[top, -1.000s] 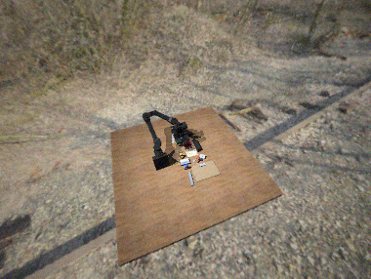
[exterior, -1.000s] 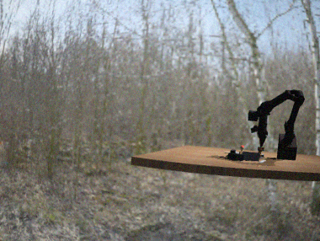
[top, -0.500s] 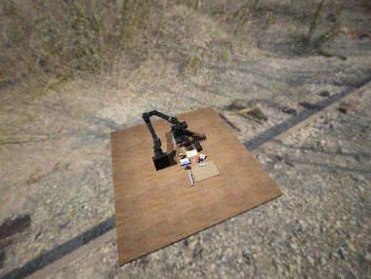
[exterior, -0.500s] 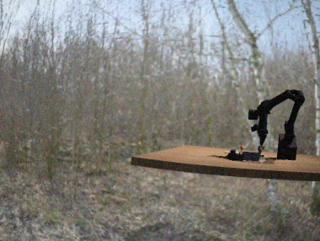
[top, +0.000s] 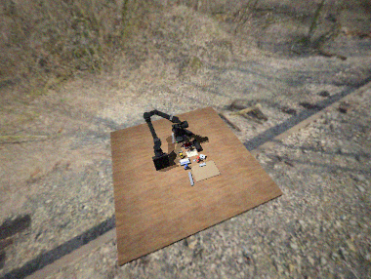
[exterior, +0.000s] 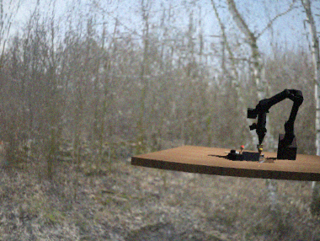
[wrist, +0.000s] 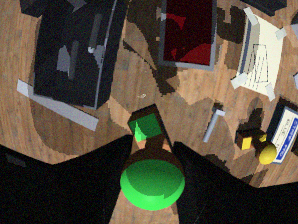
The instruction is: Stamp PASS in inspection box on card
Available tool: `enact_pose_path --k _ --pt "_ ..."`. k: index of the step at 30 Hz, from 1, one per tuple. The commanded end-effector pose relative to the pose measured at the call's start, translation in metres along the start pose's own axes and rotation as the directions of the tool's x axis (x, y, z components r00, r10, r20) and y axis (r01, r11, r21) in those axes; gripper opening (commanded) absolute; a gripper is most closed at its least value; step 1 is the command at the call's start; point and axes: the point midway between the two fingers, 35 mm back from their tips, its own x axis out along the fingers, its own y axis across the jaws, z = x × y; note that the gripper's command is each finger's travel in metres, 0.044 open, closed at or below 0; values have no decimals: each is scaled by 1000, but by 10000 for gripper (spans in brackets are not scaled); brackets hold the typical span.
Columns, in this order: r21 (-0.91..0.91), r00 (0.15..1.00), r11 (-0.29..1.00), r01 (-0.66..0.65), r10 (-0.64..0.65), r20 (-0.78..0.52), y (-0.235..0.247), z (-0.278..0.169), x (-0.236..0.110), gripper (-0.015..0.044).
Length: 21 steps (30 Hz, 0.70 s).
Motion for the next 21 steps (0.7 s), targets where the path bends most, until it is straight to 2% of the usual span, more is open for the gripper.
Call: enact_pose_path --k 1,21 --pt "-5 1000 1000 -3 3 6 -1 19 -4 0" --pt "-8 1000 1000 -2 2 9 -21 96 -3 0"
